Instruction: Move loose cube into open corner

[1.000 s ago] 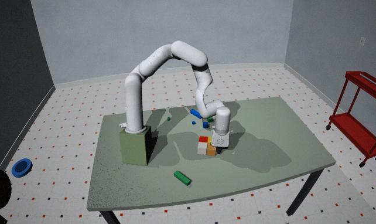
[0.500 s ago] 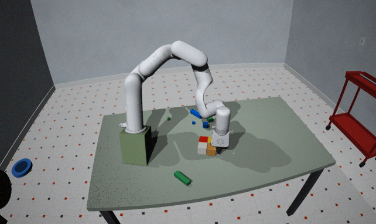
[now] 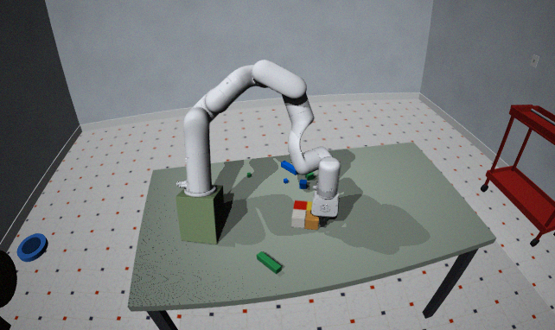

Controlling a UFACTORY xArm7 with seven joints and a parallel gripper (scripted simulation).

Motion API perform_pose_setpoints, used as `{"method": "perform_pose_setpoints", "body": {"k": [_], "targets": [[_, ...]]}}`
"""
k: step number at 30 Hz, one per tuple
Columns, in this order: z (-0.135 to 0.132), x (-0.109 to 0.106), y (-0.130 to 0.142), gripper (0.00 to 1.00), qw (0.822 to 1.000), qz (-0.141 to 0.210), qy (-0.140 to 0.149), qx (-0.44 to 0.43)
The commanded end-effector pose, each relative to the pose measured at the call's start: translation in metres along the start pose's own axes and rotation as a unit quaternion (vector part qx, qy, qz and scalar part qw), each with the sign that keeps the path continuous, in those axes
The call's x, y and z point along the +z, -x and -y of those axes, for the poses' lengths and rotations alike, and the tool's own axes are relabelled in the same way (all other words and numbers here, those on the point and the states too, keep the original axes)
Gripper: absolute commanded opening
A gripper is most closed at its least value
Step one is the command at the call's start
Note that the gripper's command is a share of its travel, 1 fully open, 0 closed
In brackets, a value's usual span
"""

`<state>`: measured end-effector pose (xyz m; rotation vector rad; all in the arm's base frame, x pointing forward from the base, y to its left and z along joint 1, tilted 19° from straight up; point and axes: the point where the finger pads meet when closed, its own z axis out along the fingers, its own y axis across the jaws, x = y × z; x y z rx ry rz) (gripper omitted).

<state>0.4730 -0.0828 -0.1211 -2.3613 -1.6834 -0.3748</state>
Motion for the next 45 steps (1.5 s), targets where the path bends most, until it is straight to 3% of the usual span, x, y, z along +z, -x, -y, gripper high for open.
{"method": "perform_pose_setpoints", "body": {"k": [1,45], "targets": [[-0.0012,-0.0017,0.0006,0.00,1.000,0.000,0.002,0.000],[-0.0107,-0.0017,0.0006,0.00,1.000,0.000,0.002,0.000]]}}
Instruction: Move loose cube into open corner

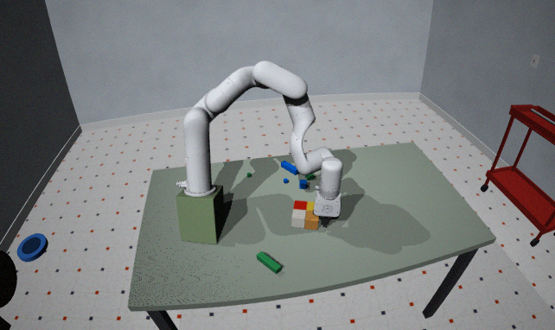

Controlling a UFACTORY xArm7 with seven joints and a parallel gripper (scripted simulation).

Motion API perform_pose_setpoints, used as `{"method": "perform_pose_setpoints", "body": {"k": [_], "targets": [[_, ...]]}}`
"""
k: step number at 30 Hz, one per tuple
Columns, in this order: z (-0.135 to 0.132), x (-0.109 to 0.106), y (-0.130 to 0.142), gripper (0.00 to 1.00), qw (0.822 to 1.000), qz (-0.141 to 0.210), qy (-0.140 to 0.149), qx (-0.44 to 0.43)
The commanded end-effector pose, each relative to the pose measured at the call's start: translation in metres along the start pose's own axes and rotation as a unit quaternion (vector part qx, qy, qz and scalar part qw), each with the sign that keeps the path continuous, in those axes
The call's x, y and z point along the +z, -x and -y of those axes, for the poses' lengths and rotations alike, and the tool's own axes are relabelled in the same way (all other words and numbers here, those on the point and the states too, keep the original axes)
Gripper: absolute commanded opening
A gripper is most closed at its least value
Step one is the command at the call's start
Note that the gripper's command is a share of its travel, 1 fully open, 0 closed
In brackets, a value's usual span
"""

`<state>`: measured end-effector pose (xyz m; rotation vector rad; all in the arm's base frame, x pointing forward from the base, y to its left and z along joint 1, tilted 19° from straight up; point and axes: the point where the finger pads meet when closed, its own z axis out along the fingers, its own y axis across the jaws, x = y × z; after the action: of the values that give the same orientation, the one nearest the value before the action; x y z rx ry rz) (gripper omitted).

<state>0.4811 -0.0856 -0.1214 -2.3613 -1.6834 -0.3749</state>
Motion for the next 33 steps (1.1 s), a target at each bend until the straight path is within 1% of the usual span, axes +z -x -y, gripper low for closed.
{"method": "perform_pose_setpoints", "body": {"k": [1,9,18,25,33], "targets": [[-0.002,-0.002,0.001,0.00,1.000,0.000,0.002,0.000],[-0.002,-0.004,0.001,0.00,1.000,0.000,0.002,0.000],[-0.002,-0.012,0.001,0.00,1.000,0.000,0.002,0.000],[-0.002,-0.027,0.001,0.00,1.000,0.000,0.002,0.000],[-0.002,-0.051,0.001,0.00,1.000,0.000,0.002,0.000]]}}
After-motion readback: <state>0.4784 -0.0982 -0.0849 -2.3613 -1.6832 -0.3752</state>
